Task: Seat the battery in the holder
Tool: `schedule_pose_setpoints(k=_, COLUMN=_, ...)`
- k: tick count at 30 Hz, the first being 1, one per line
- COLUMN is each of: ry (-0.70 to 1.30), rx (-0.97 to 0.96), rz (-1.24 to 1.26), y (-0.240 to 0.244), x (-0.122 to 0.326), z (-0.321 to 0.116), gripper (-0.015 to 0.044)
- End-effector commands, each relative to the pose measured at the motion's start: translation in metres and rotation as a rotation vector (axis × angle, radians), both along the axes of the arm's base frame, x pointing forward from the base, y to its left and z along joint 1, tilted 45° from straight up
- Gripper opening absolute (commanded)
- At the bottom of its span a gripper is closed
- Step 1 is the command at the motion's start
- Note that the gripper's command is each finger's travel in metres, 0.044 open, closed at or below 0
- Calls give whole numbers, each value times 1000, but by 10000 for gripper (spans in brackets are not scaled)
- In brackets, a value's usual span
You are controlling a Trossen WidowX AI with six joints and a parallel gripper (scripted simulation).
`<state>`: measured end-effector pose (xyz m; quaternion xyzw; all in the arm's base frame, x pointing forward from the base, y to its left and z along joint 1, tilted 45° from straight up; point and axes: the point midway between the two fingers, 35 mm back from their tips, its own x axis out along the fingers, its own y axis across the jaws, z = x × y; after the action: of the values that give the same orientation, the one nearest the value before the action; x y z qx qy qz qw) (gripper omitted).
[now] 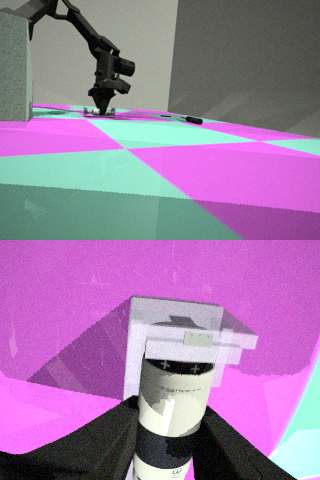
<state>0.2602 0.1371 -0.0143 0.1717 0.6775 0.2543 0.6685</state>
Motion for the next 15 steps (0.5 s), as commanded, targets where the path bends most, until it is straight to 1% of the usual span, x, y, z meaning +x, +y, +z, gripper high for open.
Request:
schedule_pose_setpoints(k=1, ry=-4, rx=0, rz=3, y=0, x=1, z=1, gripper=74)
schedule_pose_setpoints(k=5, ry=-4, rx=0, rz=4, y=0, x=1, z=1, gripper=74)
schedule_pose_setpoints(k=9, ry=-4, rx=0, rz=4, y=0, x=1, z=1, gripper=177)
schedule_pose_setpoints(k=15, ry=-3, rx=0, rz=2, y=-4, x=1, z=5, gripper=177)
